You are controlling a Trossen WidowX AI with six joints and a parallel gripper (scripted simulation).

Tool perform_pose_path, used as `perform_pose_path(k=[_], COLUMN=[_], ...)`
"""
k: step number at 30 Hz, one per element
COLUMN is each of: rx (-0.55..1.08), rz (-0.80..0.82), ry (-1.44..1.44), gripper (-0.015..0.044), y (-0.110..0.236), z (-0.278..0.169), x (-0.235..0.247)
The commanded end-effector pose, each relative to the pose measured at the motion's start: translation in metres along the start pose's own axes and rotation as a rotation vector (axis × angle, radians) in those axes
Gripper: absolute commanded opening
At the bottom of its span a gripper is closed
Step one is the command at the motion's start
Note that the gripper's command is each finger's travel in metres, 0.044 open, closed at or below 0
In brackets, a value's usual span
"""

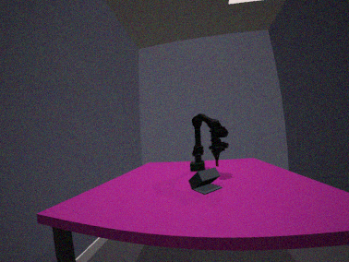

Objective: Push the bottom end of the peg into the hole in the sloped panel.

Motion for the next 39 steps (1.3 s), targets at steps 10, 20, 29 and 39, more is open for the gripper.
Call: perform_pose_path(k=[10,20,29,39], rx=[-0.035,-0.076,-0.112,-0.153], rz=[-0.004,-0.011,-0.018,-0.027], ry=[-0.069,-0.138,-0.2,-0.268], gripper=[0.0,0.0,0.0,0.0], y=[0.006,0.007,0.008,0.01], z=[-0.008,-0.017,-0.025,-0.035], x=[-0.008,-0.017,-0.024,-0.032])
Point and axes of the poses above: the point midway between the two fingers, 35 mm back from their tips, its own y axis back along the fingers, its own x axis across the jaws, z = x × y, the point moved 5 cm from there along y, back along the fingers, and after that the axes turned 10 degrees about -y, right-handed, at the moved point
